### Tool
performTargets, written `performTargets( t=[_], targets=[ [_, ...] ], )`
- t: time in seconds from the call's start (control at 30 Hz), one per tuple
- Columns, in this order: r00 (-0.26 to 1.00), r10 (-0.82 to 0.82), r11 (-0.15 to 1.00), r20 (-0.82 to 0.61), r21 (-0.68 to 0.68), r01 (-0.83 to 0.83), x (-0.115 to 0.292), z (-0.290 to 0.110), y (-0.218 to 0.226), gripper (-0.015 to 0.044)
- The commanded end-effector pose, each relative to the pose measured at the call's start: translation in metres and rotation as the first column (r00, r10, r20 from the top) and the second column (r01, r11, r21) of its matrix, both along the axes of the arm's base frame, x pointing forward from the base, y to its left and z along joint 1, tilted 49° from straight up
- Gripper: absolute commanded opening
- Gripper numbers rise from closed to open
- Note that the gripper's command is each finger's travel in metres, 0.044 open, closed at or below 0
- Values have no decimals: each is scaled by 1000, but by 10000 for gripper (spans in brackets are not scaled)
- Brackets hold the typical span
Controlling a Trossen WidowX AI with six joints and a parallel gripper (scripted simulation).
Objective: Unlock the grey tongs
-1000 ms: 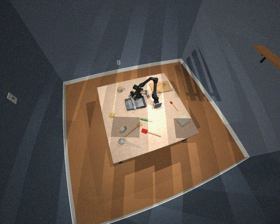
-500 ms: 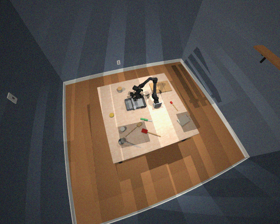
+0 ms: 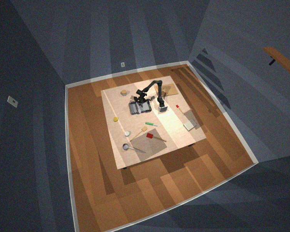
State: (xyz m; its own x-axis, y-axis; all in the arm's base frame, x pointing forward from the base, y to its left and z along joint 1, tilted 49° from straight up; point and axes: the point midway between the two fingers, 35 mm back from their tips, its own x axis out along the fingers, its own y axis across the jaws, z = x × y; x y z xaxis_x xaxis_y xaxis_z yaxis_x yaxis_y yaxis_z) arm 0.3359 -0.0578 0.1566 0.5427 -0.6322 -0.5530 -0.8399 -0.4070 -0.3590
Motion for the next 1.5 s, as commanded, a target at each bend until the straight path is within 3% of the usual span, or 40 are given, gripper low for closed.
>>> performTargets(
  t=[0.0, 0.97, 1.17, 1.47],
  targets=[
    [1000, 4, 1000, -7, 1, -4, 3, -6, -4, 260],
    [1000, 6, 1000, -2, -7, -6, 25, -30, -35, 260],
    [1000, 0, 1000, 4, -7, 0, 25, -26, -33, 103],
    [1000, 0, 1000, 4, -7, 0, 25, -26, -33, 42]
  ],
)
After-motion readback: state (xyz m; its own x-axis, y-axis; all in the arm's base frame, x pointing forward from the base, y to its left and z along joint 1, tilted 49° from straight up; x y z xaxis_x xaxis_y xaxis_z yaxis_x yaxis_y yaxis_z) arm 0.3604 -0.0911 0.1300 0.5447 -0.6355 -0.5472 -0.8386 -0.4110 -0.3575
